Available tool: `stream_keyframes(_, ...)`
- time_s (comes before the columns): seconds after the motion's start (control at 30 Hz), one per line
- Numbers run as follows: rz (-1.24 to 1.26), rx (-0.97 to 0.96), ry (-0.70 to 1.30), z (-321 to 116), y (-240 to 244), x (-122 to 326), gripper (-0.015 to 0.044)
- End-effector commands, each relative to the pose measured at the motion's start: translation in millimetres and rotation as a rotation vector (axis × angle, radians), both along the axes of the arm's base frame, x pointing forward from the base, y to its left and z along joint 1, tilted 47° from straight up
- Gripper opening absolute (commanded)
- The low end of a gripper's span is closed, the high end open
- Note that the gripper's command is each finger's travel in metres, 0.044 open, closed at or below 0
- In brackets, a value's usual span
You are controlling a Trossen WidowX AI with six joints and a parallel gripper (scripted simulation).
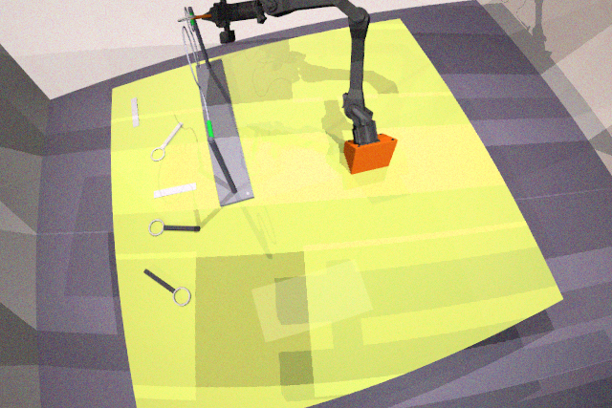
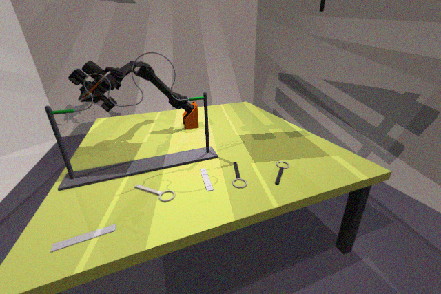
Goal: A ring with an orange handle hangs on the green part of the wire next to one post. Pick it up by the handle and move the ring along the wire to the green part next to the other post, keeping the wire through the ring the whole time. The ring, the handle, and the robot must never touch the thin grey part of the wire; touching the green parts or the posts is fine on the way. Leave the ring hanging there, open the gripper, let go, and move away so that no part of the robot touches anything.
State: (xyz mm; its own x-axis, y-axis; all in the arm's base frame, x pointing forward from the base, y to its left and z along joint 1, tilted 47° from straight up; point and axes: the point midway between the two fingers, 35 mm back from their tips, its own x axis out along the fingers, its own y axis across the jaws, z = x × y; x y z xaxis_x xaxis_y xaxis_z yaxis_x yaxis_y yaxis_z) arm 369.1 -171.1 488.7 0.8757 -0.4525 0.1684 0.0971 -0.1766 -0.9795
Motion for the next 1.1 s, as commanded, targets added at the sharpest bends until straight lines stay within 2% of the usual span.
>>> stream_keyframes(0.0, 0.005, -0.089, 0.004, 3.4, 1.0, 0.9, -0.015)
stream_keyframes(1.07, 0.016, -0.795, -0.012, 48.6, 29.0, 0.8, -0.015)
